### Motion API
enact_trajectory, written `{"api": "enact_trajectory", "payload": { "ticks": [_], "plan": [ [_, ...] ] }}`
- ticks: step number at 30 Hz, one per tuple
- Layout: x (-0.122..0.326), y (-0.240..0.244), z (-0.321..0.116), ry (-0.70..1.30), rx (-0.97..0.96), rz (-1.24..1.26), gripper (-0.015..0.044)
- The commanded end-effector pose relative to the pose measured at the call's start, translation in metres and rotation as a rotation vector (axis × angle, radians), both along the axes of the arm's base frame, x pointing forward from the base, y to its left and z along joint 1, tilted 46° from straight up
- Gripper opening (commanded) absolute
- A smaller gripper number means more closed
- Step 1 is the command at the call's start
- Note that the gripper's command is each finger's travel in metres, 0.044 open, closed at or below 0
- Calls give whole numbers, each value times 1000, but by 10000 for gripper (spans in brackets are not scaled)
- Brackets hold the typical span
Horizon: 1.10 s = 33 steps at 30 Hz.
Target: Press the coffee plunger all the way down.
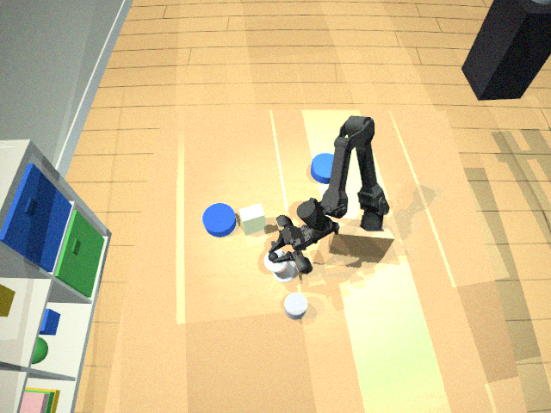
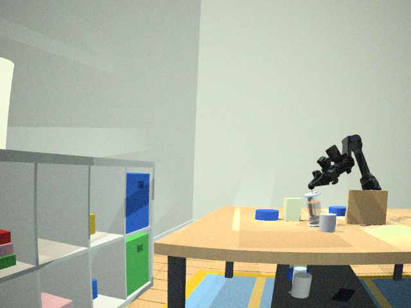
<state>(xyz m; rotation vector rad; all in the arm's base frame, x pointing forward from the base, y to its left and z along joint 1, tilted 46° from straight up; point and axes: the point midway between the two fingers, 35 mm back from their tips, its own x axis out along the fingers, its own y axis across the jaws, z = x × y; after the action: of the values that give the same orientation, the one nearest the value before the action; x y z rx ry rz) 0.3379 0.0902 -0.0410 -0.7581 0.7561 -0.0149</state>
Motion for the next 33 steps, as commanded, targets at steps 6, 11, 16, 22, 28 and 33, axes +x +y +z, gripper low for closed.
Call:
{"api": "enact_trajectory", "payload": {
  "ticks": [6,11,16,22,28,33],
  "plan": [
    [-1,-5,-5,18,-20,-8,125],
    [0,-4,-6,18,-20,-8,125],
    [0,-4,-5,18,-19,-8,125],
    [1,-4,-6,18,-19,-8,125],
    [2,-4,-7,18,-19,-8,125],
    [3,0,-4,7,-8,-3,125]
  ]
}}
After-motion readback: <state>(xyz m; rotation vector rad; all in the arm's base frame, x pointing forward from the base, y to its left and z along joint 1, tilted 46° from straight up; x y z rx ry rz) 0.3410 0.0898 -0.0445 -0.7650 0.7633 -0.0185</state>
